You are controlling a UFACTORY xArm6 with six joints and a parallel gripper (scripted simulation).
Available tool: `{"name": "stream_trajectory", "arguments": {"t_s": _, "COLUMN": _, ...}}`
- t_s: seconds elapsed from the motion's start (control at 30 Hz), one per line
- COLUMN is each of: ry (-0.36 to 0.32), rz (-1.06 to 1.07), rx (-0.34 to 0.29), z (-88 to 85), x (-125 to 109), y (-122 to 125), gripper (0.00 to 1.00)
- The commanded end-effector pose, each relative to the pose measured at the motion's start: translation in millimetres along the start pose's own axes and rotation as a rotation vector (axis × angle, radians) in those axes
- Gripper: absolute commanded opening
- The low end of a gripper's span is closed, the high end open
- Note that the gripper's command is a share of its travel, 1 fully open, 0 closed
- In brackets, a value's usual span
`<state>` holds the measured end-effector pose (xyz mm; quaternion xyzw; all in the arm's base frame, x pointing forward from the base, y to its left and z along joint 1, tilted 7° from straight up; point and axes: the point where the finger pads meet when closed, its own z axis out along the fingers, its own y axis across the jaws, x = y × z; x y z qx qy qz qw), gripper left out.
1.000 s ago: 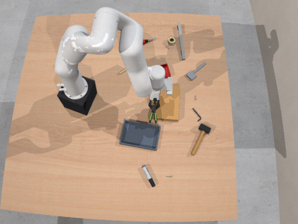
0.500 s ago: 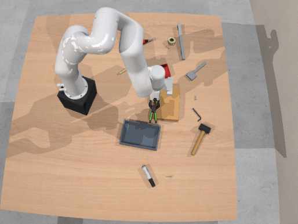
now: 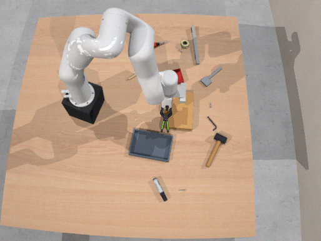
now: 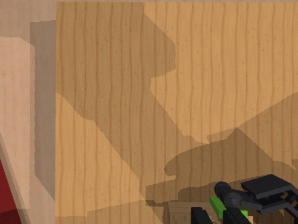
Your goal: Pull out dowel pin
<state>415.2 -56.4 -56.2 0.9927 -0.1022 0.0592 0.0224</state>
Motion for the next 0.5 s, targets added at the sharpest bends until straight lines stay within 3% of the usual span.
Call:
{"name": "stream_trajectory", "arguments": {"t_s": 0.0, "ry": 0.003, "rz": 0.0, "rx": 0.0, "z": -0.9, "x": 1.4, "y": -0.1, "gripper": 0.08}}
{"name": "stream_trajectory", "arguments": {"t_s": 0.07, "ry": 0.003, "rz": 0.0, "rx": 0.0, "z": -0.9, "x": 1.4, "y": -0.1, "gripper": 0.08}}
{"name": "stream_trajectory", "arguments": {"t_s": 0.1, "ry": 0.003, "rz": 0.0, "rx": 0.0, "z": -0.9, "x": 1.4, "y": -0.1, "gripper": 0.0}}
{"name": "stream_trajectory", "arguments": {"t_s": 0.47, "ry": 0.003, "rz": 0.0, "rx": 0.0, "z": -0.9, "x": 1.4, "y": -0.1, "gripper": 0.0}}
